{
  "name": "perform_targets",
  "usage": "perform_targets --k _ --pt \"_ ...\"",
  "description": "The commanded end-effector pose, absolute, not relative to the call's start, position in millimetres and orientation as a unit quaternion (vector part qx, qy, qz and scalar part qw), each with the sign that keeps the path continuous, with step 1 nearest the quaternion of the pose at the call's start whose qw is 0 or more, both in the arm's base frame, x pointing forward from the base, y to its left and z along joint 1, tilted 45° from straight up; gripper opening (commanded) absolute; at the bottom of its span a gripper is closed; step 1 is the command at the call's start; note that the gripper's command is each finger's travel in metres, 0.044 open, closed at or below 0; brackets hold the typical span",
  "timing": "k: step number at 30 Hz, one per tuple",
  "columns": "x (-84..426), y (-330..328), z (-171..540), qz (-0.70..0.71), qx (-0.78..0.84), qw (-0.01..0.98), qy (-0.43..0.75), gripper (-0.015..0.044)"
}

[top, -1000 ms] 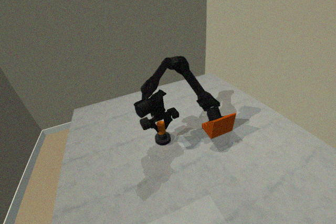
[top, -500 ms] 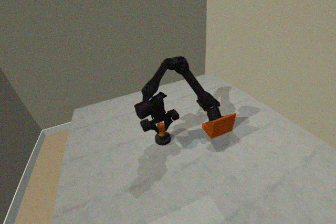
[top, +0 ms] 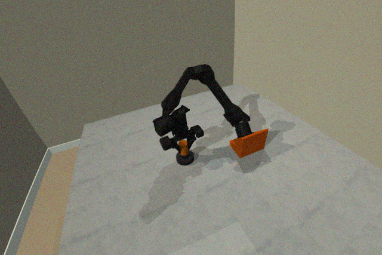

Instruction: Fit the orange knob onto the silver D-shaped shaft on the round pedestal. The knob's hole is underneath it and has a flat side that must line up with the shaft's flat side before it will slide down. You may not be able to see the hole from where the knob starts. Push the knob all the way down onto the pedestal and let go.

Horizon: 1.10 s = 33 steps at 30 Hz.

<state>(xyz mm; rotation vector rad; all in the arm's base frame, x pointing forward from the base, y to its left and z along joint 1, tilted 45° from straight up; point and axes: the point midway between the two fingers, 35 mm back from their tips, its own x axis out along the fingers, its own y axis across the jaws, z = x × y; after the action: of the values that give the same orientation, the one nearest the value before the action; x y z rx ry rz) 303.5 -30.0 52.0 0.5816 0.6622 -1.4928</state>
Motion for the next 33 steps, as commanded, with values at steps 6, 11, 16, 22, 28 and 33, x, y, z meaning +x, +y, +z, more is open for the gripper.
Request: perform_targets --k 6,11,16,22,28,33 --pt "303.8 -29.8 52.2 -0.656 0.256 0.647 0.291 0.0236" --pt "303.8 -29.8 52.2 -0.656 0.256 0.647 0.291 0.0368" --pt "303.8 -29.8 52.2 -0.656 0.256 0.647 0.291 0.0440" --pt "307.1 -15.6 65.0 -0.655 0.257 0.647 0.292 0.0440" --pt "306.9 36.0 117.1 -0.656 0.256 0.647 0.293 0.0440" --pt "310.7 37.3 118.7 -0.656 0.256 0.647 0.293 0.0440"
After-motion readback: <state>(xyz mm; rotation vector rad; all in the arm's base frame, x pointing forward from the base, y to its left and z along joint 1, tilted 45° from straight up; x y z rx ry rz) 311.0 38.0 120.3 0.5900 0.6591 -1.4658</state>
